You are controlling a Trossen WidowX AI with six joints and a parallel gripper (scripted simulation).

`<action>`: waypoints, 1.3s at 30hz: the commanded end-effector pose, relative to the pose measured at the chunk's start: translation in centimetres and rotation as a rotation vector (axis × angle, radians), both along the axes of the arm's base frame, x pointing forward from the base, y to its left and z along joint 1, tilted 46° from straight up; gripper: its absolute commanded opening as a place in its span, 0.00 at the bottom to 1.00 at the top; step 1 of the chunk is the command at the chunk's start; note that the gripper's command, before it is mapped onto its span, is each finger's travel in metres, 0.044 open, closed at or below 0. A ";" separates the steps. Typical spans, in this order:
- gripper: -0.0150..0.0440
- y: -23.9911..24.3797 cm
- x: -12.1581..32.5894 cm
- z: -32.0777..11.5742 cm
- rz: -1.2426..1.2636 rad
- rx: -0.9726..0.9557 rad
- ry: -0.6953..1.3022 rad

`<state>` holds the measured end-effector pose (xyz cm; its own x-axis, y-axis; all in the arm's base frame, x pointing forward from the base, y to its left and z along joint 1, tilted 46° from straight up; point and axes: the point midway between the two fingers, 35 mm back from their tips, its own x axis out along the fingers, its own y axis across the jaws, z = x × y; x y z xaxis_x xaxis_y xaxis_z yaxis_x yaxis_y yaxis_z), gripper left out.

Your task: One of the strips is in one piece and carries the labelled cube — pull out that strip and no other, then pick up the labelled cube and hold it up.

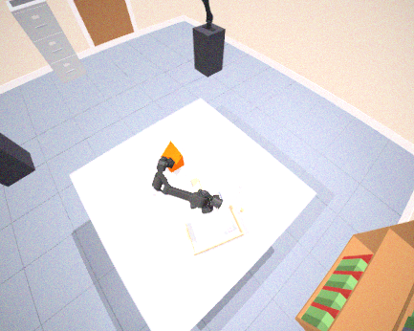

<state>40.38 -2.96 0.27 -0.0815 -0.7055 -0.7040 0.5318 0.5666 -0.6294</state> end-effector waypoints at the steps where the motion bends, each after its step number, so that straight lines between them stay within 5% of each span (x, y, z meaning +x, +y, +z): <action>1: 0.25 1.4 -1.7 0.9 0.004 0.005 0.000; 27: 0.25 3.4 -9.6 2.3 0.007 0.002 0.007; 39: 0.25 5.9 -9.5 4.8 0.007 0.003 0.008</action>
<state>30.64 1.84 3.97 -0.0878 -0.7100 -0.6987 0.5147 0.5682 -0.6421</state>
